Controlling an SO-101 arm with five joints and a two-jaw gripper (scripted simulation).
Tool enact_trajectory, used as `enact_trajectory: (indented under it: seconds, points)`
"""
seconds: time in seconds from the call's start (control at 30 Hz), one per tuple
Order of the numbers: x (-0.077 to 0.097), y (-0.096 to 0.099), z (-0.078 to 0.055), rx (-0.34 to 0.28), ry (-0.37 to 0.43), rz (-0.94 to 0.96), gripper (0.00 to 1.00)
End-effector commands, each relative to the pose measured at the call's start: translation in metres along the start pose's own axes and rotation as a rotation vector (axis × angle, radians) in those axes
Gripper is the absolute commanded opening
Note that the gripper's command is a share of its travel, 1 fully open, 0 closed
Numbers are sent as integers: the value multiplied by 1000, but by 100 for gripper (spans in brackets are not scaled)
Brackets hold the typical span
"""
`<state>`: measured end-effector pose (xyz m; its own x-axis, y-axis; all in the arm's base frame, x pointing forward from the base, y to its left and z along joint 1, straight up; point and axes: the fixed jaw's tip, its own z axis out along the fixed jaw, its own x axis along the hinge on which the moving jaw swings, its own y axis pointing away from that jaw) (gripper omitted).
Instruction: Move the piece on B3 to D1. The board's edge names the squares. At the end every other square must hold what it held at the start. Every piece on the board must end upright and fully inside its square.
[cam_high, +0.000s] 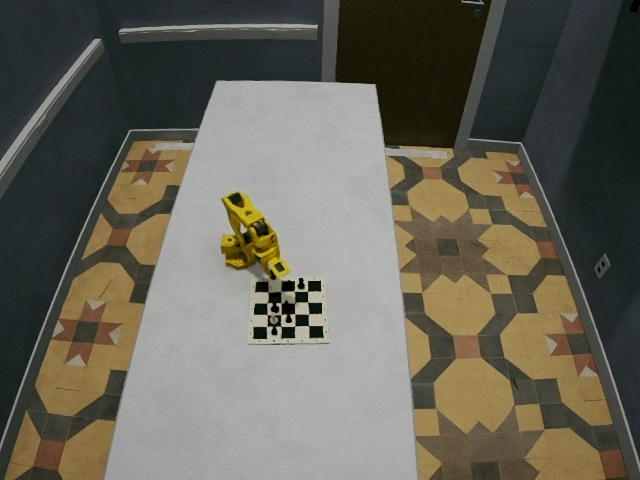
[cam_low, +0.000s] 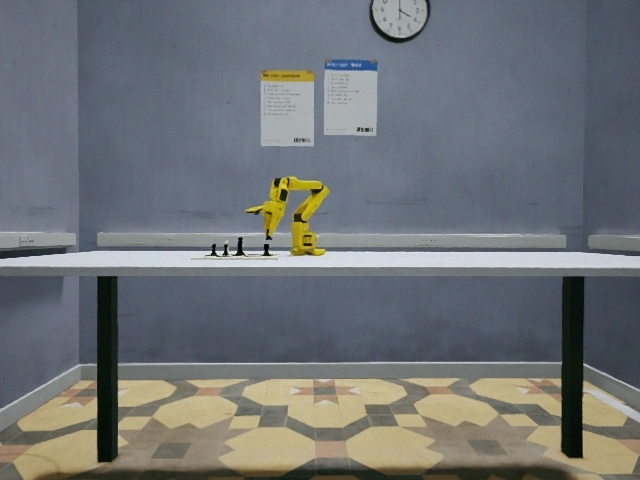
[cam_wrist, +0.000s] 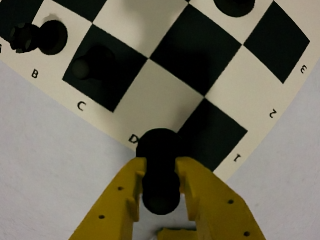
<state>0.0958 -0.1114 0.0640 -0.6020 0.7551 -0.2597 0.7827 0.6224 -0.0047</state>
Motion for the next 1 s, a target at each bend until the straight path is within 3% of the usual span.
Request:
enact_trajectory:
  seconds: [0.0,0.33,0.97]
  points:
    - [0,2,5,-3,-17,-18,0]
    - [4,2,22,-3,-16,-18,0]
    - [8,2,35,-3,-16,-18,0]
